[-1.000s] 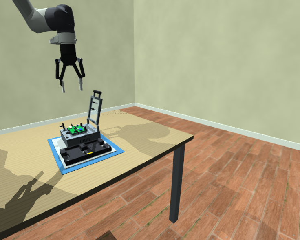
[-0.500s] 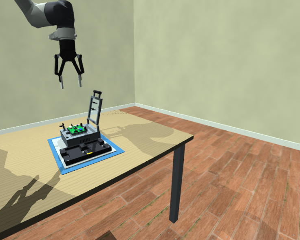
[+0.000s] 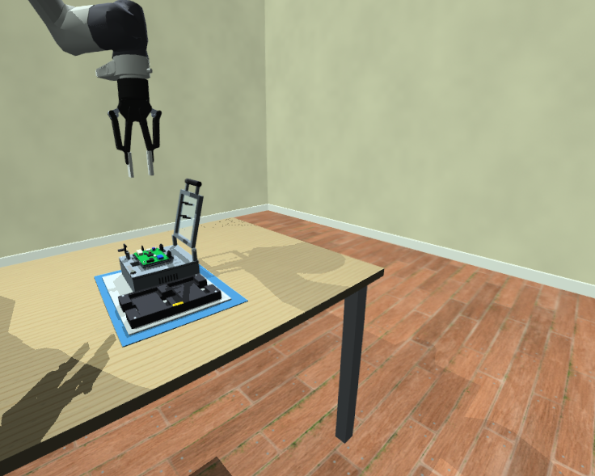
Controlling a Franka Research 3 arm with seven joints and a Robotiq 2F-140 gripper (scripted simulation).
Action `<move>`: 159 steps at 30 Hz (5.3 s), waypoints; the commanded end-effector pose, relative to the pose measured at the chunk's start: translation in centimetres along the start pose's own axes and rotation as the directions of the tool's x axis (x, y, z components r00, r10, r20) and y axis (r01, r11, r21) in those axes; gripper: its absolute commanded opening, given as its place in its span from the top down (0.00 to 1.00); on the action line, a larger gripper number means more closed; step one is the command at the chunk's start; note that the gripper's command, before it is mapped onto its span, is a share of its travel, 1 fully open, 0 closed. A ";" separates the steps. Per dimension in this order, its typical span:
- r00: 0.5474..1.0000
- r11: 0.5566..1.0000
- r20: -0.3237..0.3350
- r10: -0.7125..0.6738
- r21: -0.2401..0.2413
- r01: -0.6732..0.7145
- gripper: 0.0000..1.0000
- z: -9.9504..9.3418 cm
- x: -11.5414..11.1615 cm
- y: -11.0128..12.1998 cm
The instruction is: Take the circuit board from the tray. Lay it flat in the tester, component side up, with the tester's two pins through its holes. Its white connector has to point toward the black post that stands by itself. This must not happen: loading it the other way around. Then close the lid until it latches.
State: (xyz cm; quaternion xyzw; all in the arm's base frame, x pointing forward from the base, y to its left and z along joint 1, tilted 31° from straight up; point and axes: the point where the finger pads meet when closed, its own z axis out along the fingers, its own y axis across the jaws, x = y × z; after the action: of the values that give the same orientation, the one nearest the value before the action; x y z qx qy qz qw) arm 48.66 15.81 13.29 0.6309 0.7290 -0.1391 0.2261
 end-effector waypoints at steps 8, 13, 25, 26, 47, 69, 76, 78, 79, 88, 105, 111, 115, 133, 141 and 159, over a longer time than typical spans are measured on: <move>1.000 1.000 0.000 -0.005 0.000 0.005 0.70 -0.2 0.1 0.0; 1.000 1.000 0.000 -0.005 0.000 0.005 0.70 -0.2 0.1 0.0; 1.000 1.000 0.000 -0.005 0.000 0.005 0.70 -0.2 0.1 0.2; 1.000 1.000 0.000 -0.005 0.000 0.005 0.70 -0.2 0.1 0.3; 1.000 1.000 0.000 -0.005 0.000 0.005 0.70 -0.2 0.1 8.2; 1.000 1.000 0.000 -0.005 0.000 0.005 0.70 -0.2 0.1 14.5; 1.000 1.000 0.000 -0.005 0.000 0.005 0.70 -0.2 0.1 14.5; 1.000 1.000 0.000 -0.005 0.000 0.005 0.70 -0.2 0.1 14.5; 1.000 1.000 0.000 -0.005 0.000 0.005 0.70 -0.2 0.1 14.5; 1.000 1.000 0.000 -0.005 0.000 0.005 0.70 -0.1 0.1 14.5; 1.000 1.000 0.000 -0.005 0.000 0.005 0.70 0.2 0.1 14.5; 1.000 1.000 0.000 -0.005 0.000 0.005 0.70 0.2 0.1 14.5; 1.000 1.000 0.000 -0.005 0.000 0.005 0.70 0.2 0.1 14.5; 1.000 1.000 0.000 -0.005 0.000 0.005 0.70 0.2 0.1 14.5; 1.000 1.000 0.000 -0.005 0.000 0.005 0.70 0.2 0.1 14.5; 1.000 1.000 0.000 -0.005 0.000 0.005 0.70 0.3 0.1 14.5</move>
State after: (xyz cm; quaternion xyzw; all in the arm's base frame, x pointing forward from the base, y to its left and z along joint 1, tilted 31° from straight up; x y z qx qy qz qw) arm 62.98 18.16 14.42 0.6304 0.7293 -0.1392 0.2265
